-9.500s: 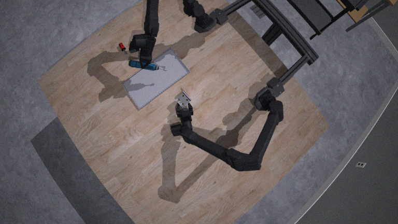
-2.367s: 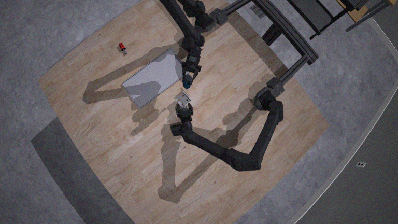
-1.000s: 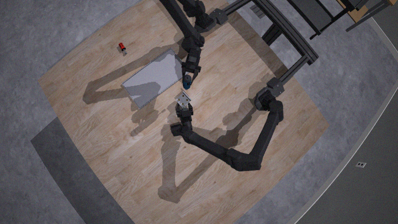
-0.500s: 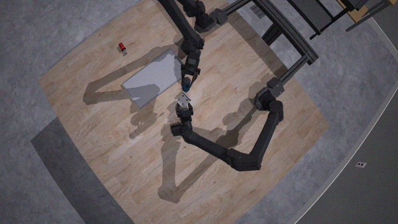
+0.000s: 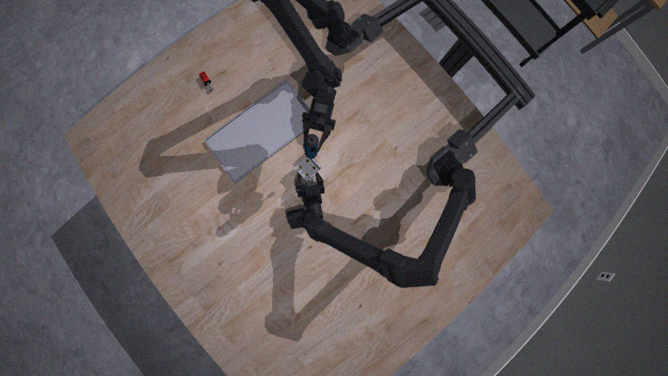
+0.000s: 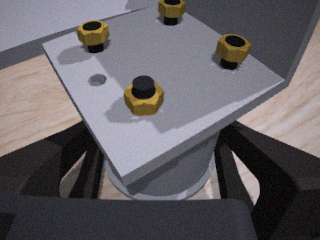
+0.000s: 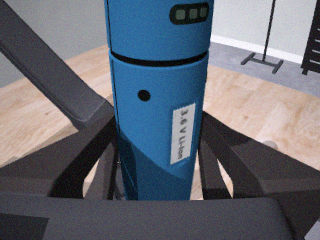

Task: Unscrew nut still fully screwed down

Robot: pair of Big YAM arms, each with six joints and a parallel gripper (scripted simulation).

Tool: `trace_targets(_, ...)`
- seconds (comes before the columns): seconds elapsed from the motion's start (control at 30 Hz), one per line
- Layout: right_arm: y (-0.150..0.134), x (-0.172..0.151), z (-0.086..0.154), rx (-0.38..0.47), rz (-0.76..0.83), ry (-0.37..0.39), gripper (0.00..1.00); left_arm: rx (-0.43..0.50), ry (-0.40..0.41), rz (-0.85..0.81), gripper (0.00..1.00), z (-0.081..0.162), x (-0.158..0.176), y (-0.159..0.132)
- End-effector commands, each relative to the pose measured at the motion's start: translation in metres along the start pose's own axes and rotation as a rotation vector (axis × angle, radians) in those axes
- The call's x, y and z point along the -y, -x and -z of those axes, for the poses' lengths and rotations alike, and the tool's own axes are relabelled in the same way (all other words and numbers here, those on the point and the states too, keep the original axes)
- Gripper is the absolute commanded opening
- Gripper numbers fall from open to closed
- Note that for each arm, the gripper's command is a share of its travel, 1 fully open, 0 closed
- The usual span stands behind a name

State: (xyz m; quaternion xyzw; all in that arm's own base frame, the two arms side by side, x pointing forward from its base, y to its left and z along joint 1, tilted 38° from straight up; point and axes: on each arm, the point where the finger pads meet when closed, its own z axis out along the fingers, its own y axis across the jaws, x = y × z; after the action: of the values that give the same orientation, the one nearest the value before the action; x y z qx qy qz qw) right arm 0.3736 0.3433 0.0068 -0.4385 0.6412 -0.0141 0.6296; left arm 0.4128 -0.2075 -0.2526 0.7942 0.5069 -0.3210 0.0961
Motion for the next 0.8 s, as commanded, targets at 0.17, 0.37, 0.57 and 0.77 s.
trace_targets(0.17, 0.015, 0.006, -0.027, 0.037, 0.004, -0.019, 0.42, -0.007, -0.014, -0.032, 0.59, -0.008, -0.003, 0.014)
trace_targets(0.37, 0.010, 0.006, -0.035, 0.029, 0.005, -0.018, 0.42, -0.007, -0.014, -0.032, 0.59, -0.008, -0.003, 0.014)
trace_targets(0.57, 0.025, 0.007, -0.035, 0.058, 0.001, -0.022, 0.42, -0.007, -0.014, -0.032, 0.59, -0.008, -0.003, 0.014)
trace_targets(0.77, 0.020, 0.008, -0.043, 0.048, 0.002, -0.023, 0.42, -0.007, -0.014, -0.032, 0.59, -0.008, -0.003, 0.014)
